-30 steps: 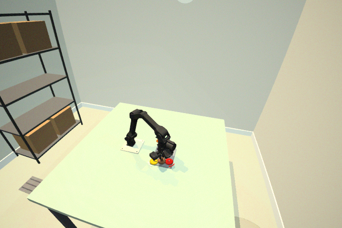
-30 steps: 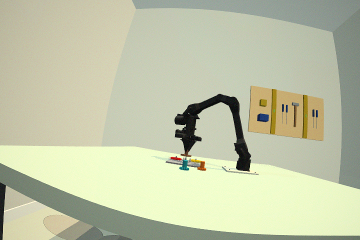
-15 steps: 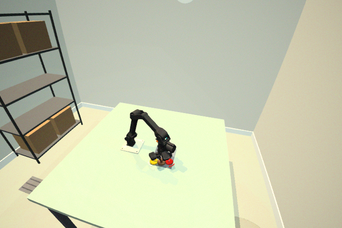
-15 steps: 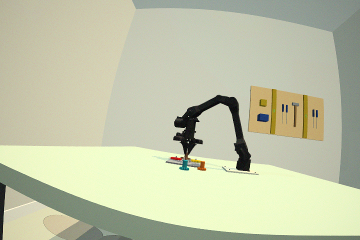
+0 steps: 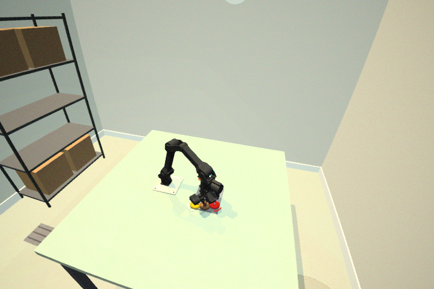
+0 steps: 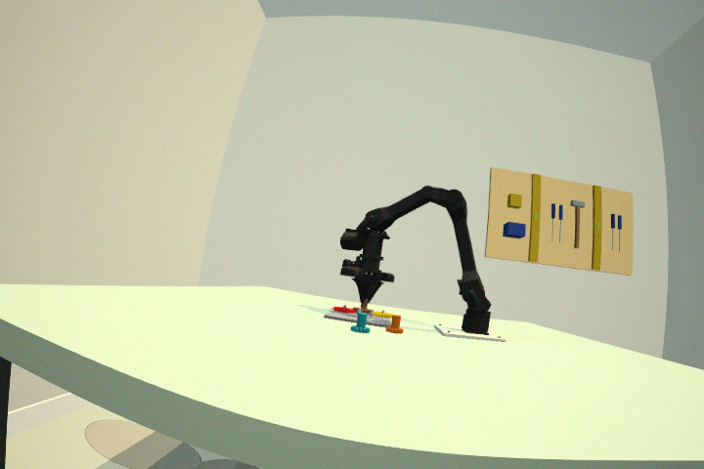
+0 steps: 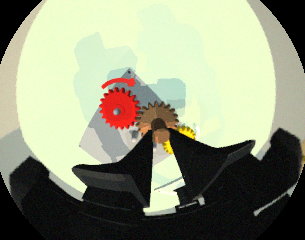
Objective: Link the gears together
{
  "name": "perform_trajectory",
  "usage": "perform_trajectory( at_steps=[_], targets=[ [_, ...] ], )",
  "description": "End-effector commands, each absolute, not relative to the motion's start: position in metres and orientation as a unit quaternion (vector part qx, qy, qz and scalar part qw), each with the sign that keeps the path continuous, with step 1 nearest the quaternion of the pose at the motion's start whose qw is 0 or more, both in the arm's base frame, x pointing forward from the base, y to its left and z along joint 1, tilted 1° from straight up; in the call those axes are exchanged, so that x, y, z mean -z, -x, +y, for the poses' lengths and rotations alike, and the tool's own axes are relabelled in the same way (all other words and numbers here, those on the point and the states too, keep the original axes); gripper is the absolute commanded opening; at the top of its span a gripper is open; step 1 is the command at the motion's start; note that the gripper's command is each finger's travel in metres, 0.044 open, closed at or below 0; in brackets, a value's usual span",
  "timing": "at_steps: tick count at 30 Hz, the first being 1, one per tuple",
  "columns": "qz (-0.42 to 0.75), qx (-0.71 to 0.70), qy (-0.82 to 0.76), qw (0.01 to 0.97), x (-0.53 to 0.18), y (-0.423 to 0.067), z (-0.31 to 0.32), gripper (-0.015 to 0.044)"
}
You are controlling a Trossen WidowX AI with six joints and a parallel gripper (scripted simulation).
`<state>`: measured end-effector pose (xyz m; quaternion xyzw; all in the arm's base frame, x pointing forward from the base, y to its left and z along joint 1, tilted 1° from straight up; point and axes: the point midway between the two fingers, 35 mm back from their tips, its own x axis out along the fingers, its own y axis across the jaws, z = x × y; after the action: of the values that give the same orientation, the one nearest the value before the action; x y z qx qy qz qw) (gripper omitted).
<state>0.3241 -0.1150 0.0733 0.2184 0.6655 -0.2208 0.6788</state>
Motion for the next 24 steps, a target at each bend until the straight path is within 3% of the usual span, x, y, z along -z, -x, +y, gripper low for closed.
perform_trajectory(
  at_steps=[1, 20, 24],
  targets=[
    [0.673, 0.195, -0.191, 0.687, -0.0720, -0.3234, -0.1157, 0.0000],
    [0.658, 0.242, -0.239, 0.672, -0.0686, -0.3240, -0.1150, 0.0000],
    [0.660, 0.237, -0.234, 0.674, -0.0723, -0.3247, -0.1159, 0.0105]
  ],
)
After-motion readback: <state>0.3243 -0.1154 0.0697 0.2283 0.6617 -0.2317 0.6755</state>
